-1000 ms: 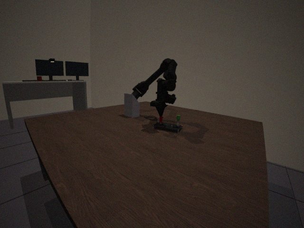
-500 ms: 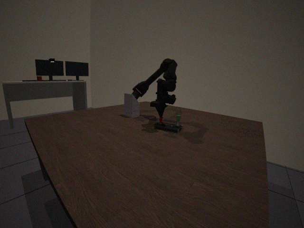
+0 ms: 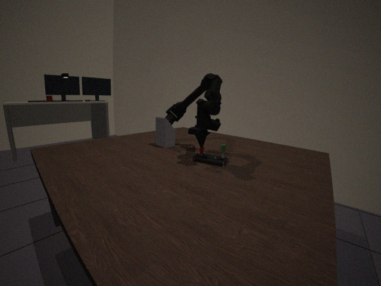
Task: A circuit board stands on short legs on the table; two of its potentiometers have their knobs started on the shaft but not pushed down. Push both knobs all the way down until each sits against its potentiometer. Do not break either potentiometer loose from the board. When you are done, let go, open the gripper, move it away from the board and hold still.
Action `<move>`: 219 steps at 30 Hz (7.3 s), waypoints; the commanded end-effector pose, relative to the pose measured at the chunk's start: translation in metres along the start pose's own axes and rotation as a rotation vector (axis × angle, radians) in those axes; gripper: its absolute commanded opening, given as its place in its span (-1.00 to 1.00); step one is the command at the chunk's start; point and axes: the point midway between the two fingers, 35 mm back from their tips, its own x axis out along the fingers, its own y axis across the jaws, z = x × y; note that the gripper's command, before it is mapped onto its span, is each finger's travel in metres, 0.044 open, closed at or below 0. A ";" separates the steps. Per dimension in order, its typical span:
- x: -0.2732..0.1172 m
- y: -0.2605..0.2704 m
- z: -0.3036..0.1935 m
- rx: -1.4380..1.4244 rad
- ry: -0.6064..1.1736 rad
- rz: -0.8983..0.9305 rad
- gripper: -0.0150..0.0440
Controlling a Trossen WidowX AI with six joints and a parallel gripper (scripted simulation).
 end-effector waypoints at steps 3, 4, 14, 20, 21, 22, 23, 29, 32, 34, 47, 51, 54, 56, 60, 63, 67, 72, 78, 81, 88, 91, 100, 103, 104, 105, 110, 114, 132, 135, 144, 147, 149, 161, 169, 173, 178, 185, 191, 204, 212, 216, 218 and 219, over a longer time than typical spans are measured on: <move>0.014 0.002 0.002 -0.024 0.012 0.011 -0.49; 0.014 0.002 0.002 -0.024 0.012 0.011 -0.49; 0.014 0.002 0.002 -0.024 0.012 0.011 -0.49; 0.014 0.002 0.002 -0.024 0.012 0.011 -0.49; 0.014 0.002 0.002 -0.024 0.012 0.011 -0.49; 0.014 0.002 0.002 -0.024 0.012 0.011 -0.49; 0.014 0.002 0.002 -0.024 0.012 0.011 -0.49; 0.014 0.002 0.002 -0.024 0.012 0.011 -0.49; 0.015 0.002 0.002 -0.024 0.012 0.011 -0.49; 0.015 0.002 0.002 -0.024 0.012 0.011 -0.49; 0.016 0.002 0.002 -0.024 0.012 0.011 -0.49; 0.016 0.002 0.002 -0.024 0.012 0.011 -0.49; 0.016 0.002 0.002 -0.024 0.012 0.011 -0.49; 0.014 0.002 0.002 -0.024 0.012 0.011 -0.49; 0.009 0.002 0.003 -0.024 0.012 0.010 -0.49; 0.004 0.001 0.003 -0.024 0.012 0.010 -0.49; -0.002 0.001 0.003 -0.024 0.012 0.010 -0.49; -0.010 0.001 0.003 -0.024 0.012 0.009 -0.49; -0.012 0.003 0.002 -0.019 0.013 0.017 -0.40; -0.012 0.003 0.002 -0.019 0.013 0.017 -0.14; -0.019 0.000 0.015 -0.020 0.012 0.016 -0.05; -0.032 -0.002 0.042 -0.022 0.012 0.014 -0.31; -0.071 0.004 0.108 -0.027 0.009 0.008 -0.49; -0.070 0.004 0.109 -0.027 0.009 0.008 -0.49; -0.062 0.004 0.109 -0.027 0.009 0.008 -0.49; -0.055 0.004 0.109 -0.028 0.009 0.009 -0.49; -0.052 0.005 0.109 -0.028 0.009 0.009 -0.49; -0.048 0.004 0.109 -0.028 0.009 0.009 -0.49; -0.032 0.005 0.109 -0.028 0.009 0.010 -0.49; -0.031 0.005 0.109 -0.028 0.009 0.010 -0.49; -0.029 0.005 0.109 -0.028 0.008 0.010 -0.49; -0.028 0.005 0.108 -0.028 0.008 0.010 -0.49; -0.028 0.005 0.108 -0.028 0.008 0.010 -0.49; -0.027 0.005 0.108 -0.028 0.008 0.010 -0.49; -0.027 0.005 0.108 -0.028 0.008 0.010 -0.49; -0.026 0.005 0.108 -0.028 0.008 0.010 -0.49; -0.020 0.005 0.108 -0.028 0.008 0.010 -0.49; -0.020 0.005 0.108 -0.028 0.008 0.010 -0.49; -0.016 0.005 0.108 -0.028 0.008 0.010 -0.49; -0.012 0.005 0.108 -0.028 0.008 0.010 -0.49; -0.010 0.005 0.108 -0.028 0.008 0.010 -0.49; -0.009 0.005 0.108 -0.028 0.008 0.010 -0.49; -0.008 0.005 0.108 -0.028 0.008 0.011 -0.49; -0.008 0.005 0.108 -0.028 0.008 0.011 -0.49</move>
